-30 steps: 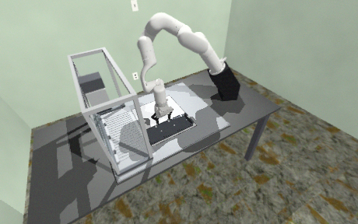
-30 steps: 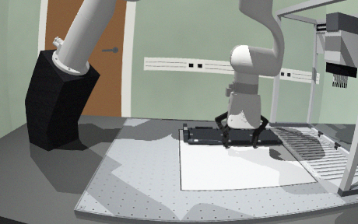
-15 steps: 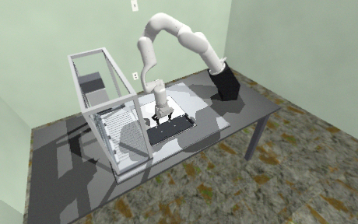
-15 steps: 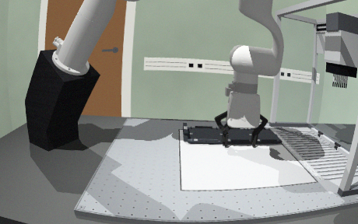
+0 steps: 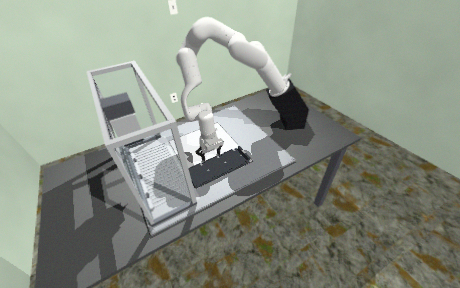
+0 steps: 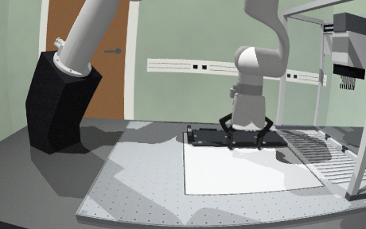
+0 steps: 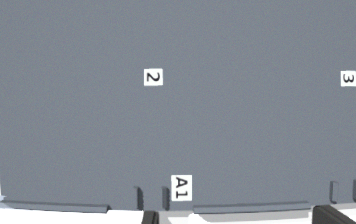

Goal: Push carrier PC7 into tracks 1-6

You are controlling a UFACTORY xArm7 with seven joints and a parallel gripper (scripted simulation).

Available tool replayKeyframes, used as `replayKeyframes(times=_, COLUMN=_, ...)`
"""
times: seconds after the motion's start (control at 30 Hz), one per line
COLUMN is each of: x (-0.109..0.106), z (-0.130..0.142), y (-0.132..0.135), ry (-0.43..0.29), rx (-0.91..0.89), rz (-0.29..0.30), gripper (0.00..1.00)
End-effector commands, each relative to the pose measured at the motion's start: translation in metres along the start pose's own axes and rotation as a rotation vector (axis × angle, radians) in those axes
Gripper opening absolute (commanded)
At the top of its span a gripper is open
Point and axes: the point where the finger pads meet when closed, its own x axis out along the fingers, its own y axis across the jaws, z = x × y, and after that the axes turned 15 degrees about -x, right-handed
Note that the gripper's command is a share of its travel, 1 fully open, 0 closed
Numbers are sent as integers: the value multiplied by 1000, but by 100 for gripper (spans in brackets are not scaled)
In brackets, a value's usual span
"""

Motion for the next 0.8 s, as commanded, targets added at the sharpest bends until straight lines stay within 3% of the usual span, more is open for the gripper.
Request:
replayKeyframes(times=0.0, x=-1, z=-3, y=2, ry=1, rx=-1, rz=3, gripper=100)
replayKeyframes(times=0.77, x=-1, z=-12, y=5, ry=1, rx=-1, rz=3, gripper=100)
